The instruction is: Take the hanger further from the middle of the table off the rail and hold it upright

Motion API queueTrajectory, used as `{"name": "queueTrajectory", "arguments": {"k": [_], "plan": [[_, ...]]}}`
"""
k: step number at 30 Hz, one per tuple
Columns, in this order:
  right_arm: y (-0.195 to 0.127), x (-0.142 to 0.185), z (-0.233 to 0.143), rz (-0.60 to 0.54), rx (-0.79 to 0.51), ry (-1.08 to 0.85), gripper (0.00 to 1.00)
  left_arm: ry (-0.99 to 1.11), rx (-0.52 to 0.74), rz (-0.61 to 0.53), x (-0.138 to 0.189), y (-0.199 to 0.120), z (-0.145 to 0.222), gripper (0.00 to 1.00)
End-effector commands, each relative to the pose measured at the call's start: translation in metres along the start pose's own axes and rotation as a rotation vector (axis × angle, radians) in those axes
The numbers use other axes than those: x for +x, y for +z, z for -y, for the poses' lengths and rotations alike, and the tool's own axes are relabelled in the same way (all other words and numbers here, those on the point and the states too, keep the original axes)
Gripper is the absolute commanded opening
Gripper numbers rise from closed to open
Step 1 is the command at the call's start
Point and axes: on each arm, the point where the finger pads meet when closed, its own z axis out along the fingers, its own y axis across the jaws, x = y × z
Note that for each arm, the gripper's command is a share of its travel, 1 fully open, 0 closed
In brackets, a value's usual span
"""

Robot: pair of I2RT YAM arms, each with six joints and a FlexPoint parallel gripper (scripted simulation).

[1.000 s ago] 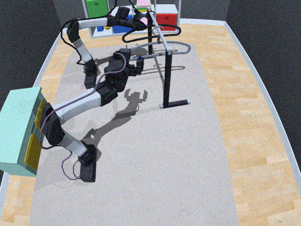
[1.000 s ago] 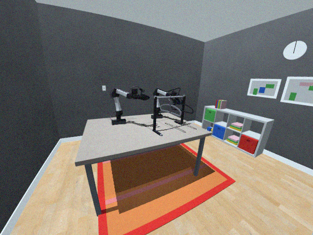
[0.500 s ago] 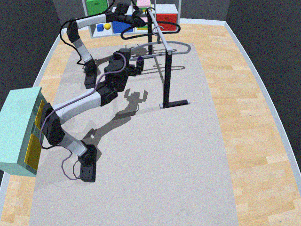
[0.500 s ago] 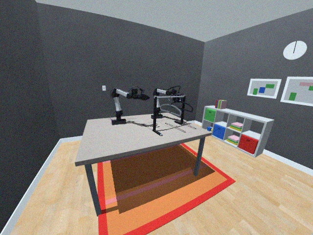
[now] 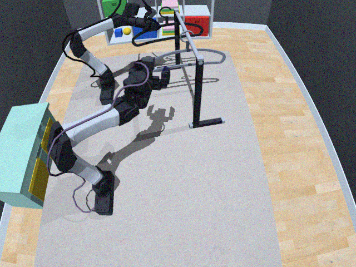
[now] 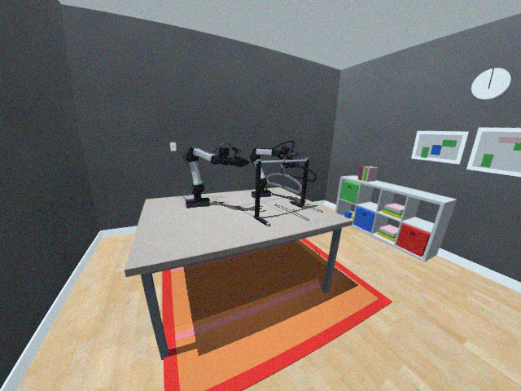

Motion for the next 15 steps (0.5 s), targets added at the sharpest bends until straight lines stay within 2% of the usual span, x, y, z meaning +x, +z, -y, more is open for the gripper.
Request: {"name": "queueTrajectory", "arguments": {"k": [1, 10, 15], "plan": [[-0.001, -0.027, -0.006, 0.054, -0.013, -0.053, 1.0, 0.017, 0.024, 0.011, 0.004, -0.026, 0.005, 0.0], [-0.004, -0.036, -0.028, 0.088, -0.147, -0.046, 1.0, 0.017, 0.024, 0.012, 0.017, -0.071, 0.003, 0.0], [-0.005, -0.038, -0.035, 0.093, -0.187, -0.045, 1.0, 0.021, 0.022, 0.019, 0.017, -0.082, 0.003, 0.0]]}}
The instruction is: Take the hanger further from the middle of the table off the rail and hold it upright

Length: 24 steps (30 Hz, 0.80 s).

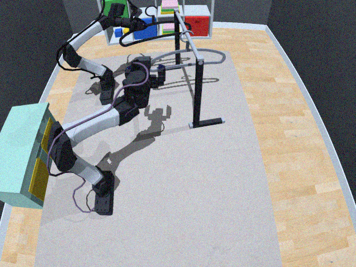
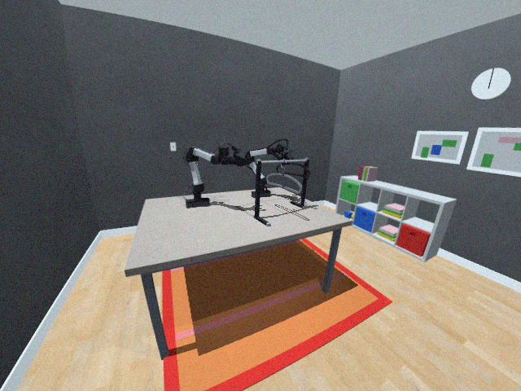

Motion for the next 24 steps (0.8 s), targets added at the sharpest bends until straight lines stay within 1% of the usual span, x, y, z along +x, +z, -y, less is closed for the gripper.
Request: {"name": "queueTrajectory", "arguments": {"k": [1, 6, 11, 24], "plan": [[-0.001, -0.034, -0.016, 0.073, -0.072, -0.049, 1.0, 0.015, 0.033, -0.002, 0.004, -0.013, 0.006, 0.0], [-0.002, -0.035, -0.023, 0.079, -0.116, -0.048, 1.0, 0.023, 0.03, 0.009, 0.001, -0.023, 0.006, 0.0], [-0.003, -0.036, -0.027, 0.081, -0.136, -0.047, 1.0, 0.021, 0.031, 0.008, 0.001, -0.023, 0.005, 0.0], [-0.003, -0.036, -0.027, 0.082, -0.138, -0.047, 1.0, 0.027, 0.03, 0.016, -0.001, -0.022, 0.005, 0.0]]}}
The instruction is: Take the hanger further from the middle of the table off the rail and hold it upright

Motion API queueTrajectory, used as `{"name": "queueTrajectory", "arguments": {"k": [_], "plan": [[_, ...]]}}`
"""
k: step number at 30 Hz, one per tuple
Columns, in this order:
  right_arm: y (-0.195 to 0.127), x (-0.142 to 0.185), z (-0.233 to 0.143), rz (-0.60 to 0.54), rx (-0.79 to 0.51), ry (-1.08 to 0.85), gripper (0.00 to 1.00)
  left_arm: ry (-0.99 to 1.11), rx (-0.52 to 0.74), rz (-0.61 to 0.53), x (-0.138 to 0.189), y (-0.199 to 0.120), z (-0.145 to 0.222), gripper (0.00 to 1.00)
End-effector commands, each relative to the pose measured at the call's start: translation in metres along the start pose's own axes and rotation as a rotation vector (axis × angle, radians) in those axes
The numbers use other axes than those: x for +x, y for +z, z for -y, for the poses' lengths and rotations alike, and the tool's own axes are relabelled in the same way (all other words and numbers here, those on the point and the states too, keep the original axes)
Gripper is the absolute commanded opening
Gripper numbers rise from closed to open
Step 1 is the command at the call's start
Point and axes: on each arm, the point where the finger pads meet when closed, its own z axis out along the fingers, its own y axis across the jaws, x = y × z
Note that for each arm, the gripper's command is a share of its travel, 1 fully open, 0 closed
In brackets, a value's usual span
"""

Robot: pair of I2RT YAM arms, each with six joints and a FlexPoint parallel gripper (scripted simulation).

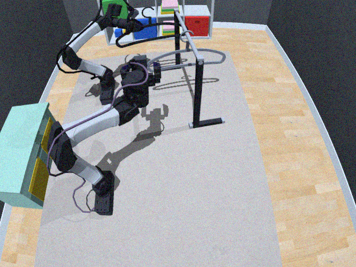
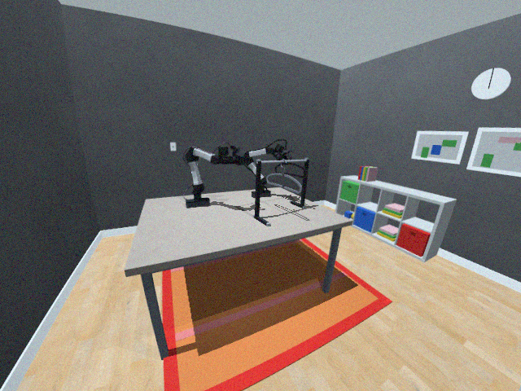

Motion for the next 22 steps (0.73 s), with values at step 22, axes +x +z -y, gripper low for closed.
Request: {"name": "queueTrajectory", "arguments": {"k": [22], "plan": [[-0.0002, -0.0284, -0.0057, 0.053, -0.012, -0.055, 1.0, 0.016, 0.003, 0.019, -0.0059, -0.0025, 0.0017, 0.0]]}}
